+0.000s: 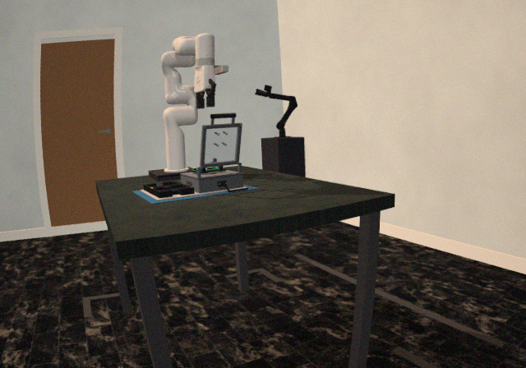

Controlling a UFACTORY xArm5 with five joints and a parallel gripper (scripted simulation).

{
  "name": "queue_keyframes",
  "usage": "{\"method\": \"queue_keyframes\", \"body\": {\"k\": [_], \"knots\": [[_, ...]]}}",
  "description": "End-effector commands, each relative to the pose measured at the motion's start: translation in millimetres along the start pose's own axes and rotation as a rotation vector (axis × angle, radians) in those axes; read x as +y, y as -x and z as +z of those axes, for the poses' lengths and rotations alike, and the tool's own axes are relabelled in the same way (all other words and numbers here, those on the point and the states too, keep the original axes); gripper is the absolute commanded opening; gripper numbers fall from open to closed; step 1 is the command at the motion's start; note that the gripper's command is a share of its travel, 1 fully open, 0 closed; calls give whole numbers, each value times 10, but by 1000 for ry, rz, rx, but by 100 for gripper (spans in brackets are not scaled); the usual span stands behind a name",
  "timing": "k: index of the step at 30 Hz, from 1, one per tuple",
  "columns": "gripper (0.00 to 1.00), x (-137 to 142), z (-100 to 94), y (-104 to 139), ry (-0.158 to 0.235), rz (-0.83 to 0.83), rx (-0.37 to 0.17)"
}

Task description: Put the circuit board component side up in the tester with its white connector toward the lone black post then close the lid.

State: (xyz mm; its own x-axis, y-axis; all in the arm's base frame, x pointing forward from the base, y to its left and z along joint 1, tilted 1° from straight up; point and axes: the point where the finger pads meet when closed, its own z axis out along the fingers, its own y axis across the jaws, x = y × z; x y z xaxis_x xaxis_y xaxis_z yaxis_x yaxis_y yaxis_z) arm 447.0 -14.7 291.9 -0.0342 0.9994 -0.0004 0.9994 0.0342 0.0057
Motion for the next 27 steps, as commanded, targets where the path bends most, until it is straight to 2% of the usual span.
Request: {"method": "queue_keyframes", "body": {"k": [1,2,3,17,23,27], "knots": [[100,7,-27,1,4,0,0],[100,7,-27,1,4,0,0],[52,7,-27,1,4,0,0],[52,19,-27,1,4,0,0],[52,87,-28,0,4,0,0],[52,232,-28,0,4,0,0]]}}
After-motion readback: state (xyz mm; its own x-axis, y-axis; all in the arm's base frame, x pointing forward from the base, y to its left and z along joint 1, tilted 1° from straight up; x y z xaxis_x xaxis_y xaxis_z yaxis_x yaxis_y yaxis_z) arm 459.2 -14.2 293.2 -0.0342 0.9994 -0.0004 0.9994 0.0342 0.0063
